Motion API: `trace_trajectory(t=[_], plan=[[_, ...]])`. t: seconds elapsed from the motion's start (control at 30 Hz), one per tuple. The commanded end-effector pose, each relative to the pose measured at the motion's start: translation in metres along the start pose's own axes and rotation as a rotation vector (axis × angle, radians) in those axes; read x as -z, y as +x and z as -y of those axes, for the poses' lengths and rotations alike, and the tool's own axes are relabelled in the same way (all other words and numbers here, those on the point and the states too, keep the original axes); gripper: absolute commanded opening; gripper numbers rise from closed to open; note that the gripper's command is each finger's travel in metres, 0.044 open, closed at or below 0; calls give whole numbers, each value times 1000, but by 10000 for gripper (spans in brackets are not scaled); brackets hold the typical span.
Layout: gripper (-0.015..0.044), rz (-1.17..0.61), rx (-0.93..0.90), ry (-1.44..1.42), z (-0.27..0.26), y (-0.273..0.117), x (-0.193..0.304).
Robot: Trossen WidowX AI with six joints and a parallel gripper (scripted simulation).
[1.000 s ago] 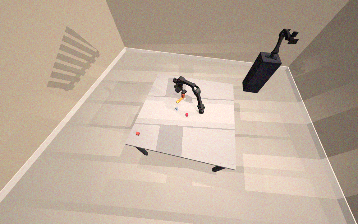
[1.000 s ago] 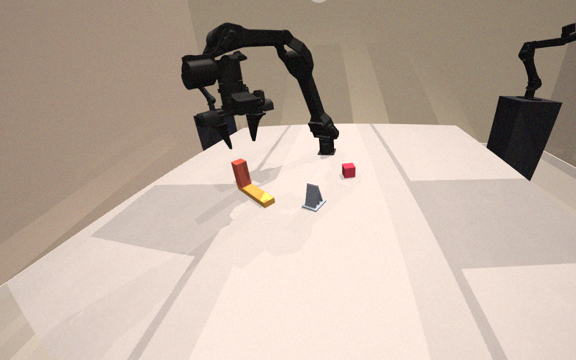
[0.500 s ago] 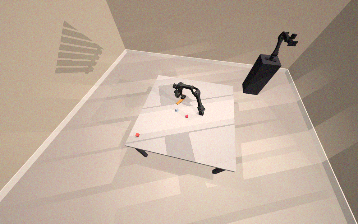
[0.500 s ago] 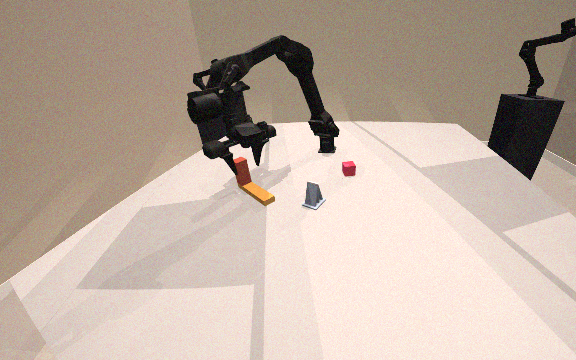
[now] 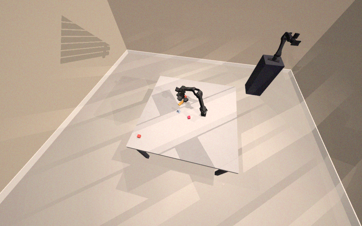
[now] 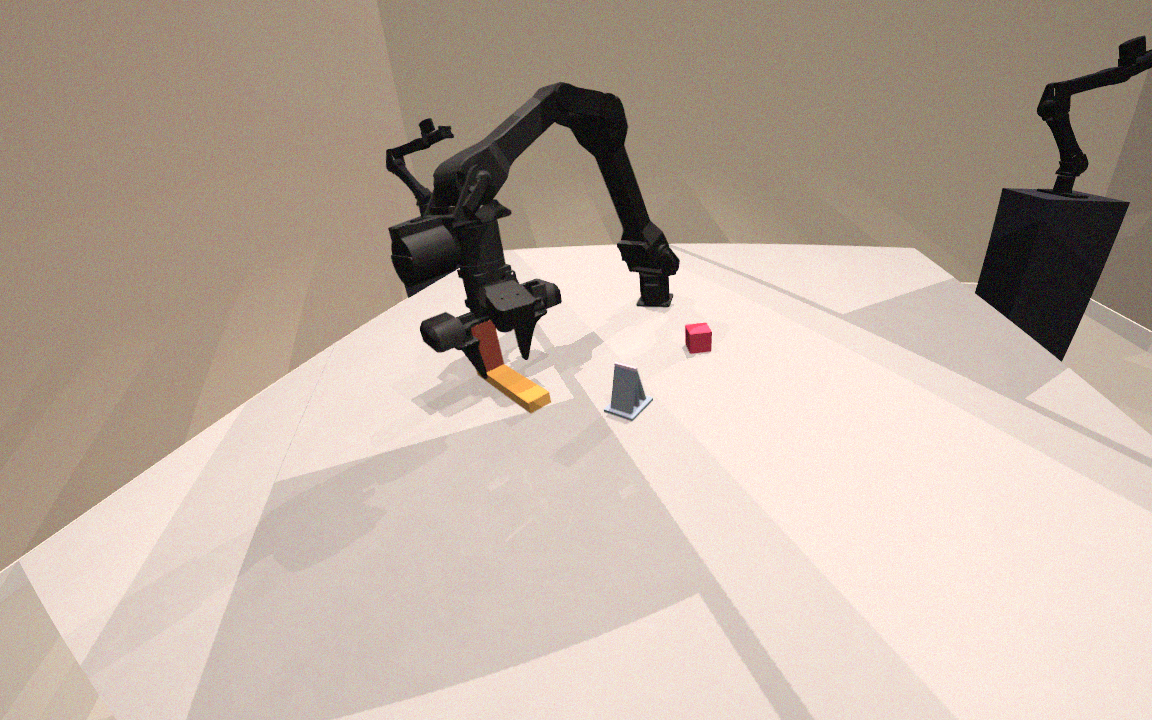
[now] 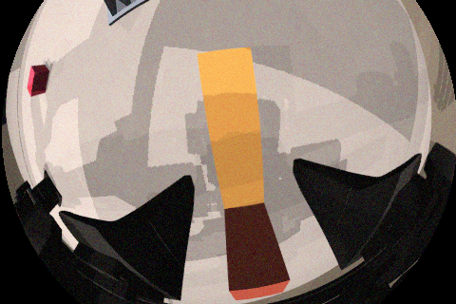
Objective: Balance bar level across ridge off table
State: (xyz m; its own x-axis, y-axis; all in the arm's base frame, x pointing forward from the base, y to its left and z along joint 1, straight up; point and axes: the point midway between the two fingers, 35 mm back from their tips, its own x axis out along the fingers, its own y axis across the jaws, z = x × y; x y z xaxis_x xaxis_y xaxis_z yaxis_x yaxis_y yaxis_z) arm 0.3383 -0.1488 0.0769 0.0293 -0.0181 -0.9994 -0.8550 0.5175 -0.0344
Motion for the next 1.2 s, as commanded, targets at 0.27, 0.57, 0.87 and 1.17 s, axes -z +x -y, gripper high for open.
trace_trajectory(t=[0.27, 0.57, 0.87, 1.17], plan=[[315, 4, -4, -3, -1, 19, -1], [315, 4, -4, -3, -1, 27, -1], [315, 4, -4, -3, -1, 27, -1], [125, 0, -4, 0, -1, 26, 0]])
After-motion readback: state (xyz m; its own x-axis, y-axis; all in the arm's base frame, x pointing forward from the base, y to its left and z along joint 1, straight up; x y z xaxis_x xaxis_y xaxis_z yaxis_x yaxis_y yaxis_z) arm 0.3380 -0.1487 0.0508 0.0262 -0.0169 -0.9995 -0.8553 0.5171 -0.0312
